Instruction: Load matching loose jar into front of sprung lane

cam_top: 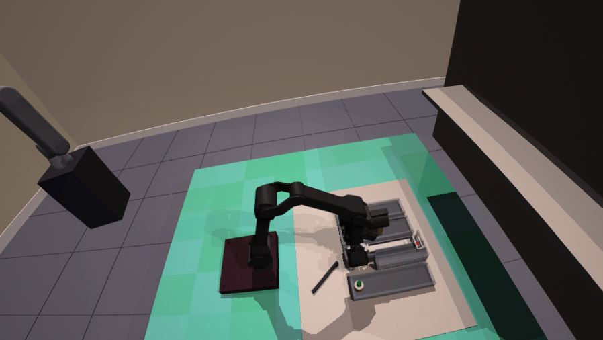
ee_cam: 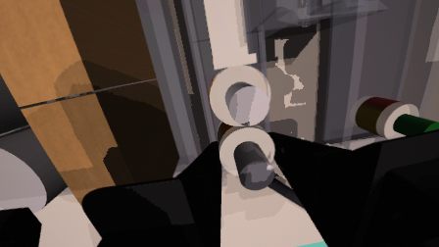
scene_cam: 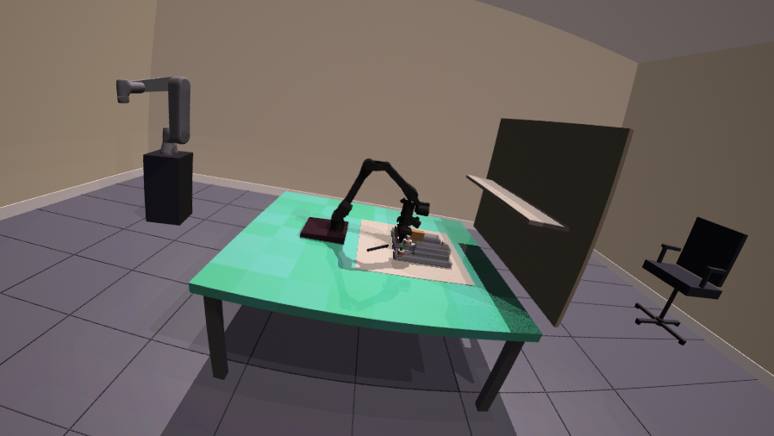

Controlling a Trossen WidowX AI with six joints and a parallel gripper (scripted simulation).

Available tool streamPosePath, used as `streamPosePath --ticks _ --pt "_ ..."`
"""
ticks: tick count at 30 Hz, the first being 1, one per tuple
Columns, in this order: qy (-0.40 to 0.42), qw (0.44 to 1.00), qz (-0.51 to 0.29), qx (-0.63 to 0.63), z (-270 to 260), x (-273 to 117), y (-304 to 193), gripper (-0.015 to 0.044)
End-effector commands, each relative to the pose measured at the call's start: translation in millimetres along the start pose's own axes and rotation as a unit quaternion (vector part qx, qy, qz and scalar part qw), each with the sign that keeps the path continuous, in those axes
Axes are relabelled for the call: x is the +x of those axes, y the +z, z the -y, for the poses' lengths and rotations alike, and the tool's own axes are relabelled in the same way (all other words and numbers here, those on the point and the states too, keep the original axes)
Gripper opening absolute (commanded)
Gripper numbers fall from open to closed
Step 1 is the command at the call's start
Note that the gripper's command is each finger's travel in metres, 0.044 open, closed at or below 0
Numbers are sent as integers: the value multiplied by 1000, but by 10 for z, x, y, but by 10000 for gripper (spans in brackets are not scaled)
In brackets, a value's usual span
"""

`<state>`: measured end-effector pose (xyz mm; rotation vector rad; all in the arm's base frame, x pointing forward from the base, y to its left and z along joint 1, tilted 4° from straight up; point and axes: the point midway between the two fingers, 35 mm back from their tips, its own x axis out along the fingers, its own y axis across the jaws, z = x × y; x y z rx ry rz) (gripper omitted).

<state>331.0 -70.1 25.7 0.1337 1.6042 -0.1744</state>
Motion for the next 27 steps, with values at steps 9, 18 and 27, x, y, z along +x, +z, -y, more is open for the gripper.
streamPosePath --ticks 9,18,27 --pt "-2 1000 8 -3 8 38 26 0" --pt "-2 1000 8 -3 8 39 11 0" --pt "-2 1000 8 -3 8 39 -4 0"
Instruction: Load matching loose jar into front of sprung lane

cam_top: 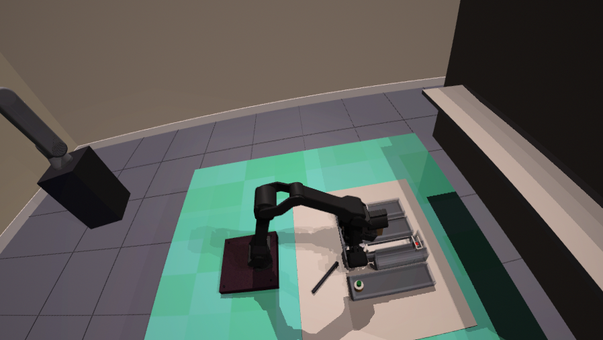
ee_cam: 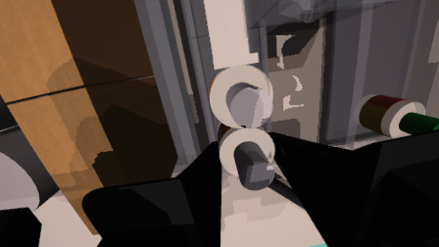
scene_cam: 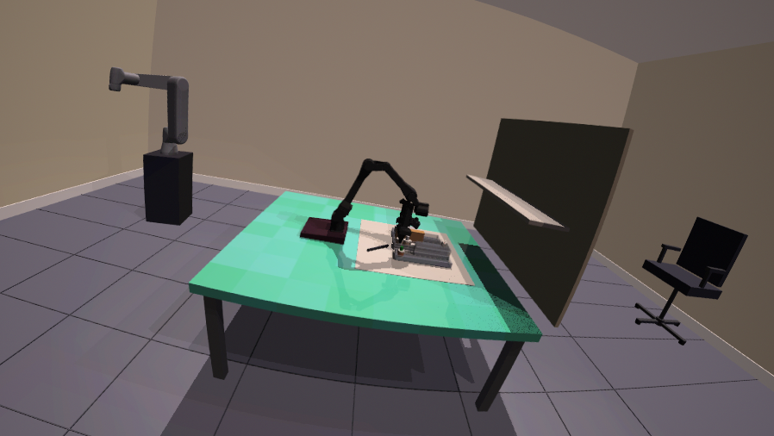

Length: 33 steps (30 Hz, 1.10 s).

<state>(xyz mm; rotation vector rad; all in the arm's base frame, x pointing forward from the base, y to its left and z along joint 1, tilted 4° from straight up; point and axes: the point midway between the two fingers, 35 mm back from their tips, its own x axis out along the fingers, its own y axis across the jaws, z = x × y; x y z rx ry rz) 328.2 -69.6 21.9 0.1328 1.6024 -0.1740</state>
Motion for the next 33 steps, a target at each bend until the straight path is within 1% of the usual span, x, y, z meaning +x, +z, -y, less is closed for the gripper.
streamPosePath --ticks 1,33 --pt "-2 1000 7 -2 8 0 22 0" --pt "-2 1000 7 -2 5 2 -38 0"
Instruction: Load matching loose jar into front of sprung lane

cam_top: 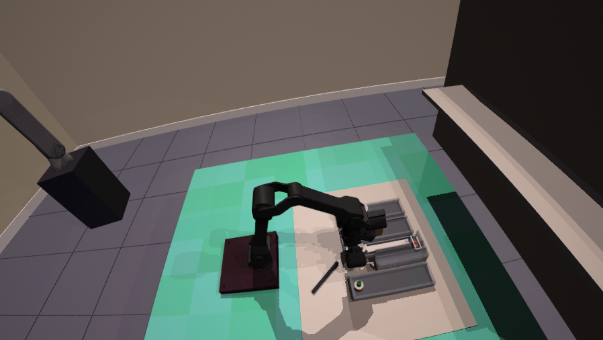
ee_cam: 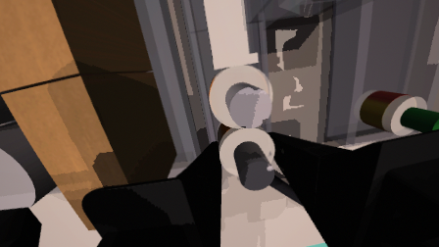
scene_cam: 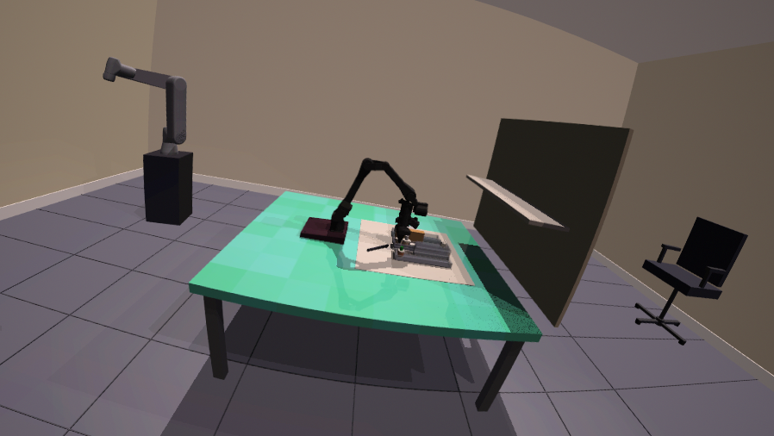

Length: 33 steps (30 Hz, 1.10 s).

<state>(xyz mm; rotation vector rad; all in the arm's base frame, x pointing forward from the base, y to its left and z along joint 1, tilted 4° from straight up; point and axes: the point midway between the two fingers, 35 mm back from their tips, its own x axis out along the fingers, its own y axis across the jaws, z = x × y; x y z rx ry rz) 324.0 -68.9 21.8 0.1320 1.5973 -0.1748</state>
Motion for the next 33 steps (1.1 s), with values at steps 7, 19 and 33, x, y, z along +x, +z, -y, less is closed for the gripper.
streamPosePath --ticks 7,19,33 --pt "-2 1000 4 -2 -1 1 -17 0" --pt "-2 1000 4 -2 -2 0 -10 131" --pt "-2 1000 4 -2 -6 -159 -8 272"
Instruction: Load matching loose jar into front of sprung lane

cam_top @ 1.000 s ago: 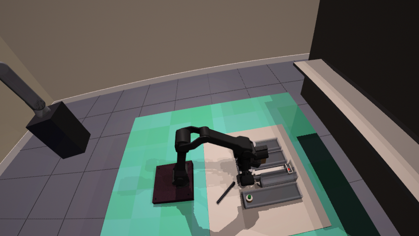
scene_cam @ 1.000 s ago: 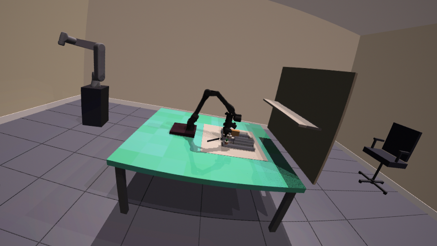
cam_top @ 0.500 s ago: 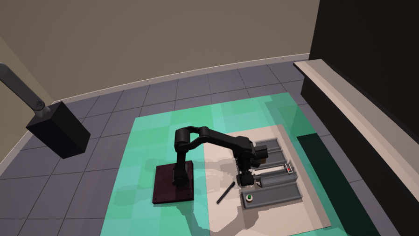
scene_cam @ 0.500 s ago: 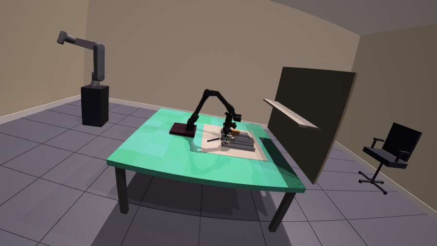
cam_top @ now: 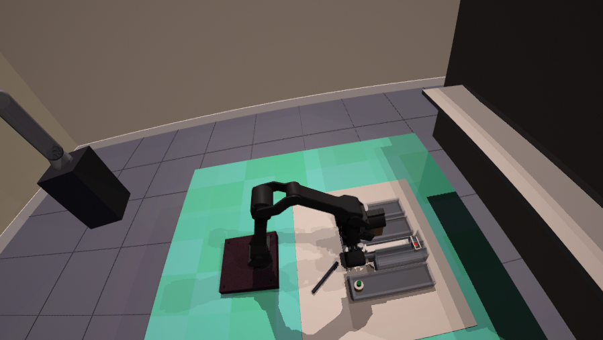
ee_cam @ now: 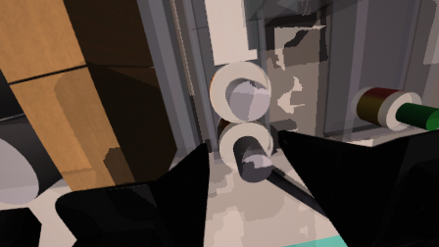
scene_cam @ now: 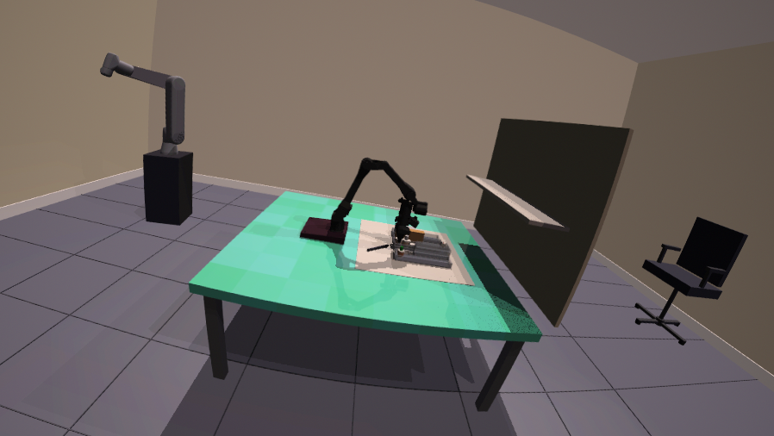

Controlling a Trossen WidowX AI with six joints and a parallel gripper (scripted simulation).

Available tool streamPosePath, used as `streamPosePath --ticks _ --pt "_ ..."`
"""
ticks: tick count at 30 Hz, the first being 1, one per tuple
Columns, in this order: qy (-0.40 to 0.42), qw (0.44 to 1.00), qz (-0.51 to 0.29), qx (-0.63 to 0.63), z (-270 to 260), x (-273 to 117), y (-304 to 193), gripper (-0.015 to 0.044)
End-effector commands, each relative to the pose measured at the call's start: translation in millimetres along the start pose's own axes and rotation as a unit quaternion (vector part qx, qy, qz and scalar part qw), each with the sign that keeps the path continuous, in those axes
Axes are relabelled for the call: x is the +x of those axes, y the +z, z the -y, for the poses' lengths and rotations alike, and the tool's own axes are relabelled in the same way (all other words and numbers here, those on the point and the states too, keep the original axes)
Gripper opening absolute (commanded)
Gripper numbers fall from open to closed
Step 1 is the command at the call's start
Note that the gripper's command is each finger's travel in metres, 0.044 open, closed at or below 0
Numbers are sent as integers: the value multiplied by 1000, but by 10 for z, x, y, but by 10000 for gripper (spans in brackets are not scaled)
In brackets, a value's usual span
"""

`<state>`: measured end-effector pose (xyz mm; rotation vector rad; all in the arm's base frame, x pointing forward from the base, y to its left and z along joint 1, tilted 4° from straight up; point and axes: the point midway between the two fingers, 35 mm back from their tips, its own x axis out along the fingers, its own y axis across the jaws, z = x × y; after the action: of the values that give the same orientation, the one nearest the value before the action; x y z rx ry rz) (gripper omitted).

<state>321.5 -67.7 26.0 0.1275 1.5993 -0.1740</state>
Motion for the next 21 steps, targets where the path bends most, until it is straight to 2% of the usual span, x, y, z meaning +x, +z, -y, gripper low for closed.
streamPosePath --ticks 1,9,21 --pt "-1 1000 5 -1 0 -150 19 272" --pt "-1 1000 5 -1 0 -164 -15 272" --pt "-1 1000 3 -1 1 -180 -407 272"
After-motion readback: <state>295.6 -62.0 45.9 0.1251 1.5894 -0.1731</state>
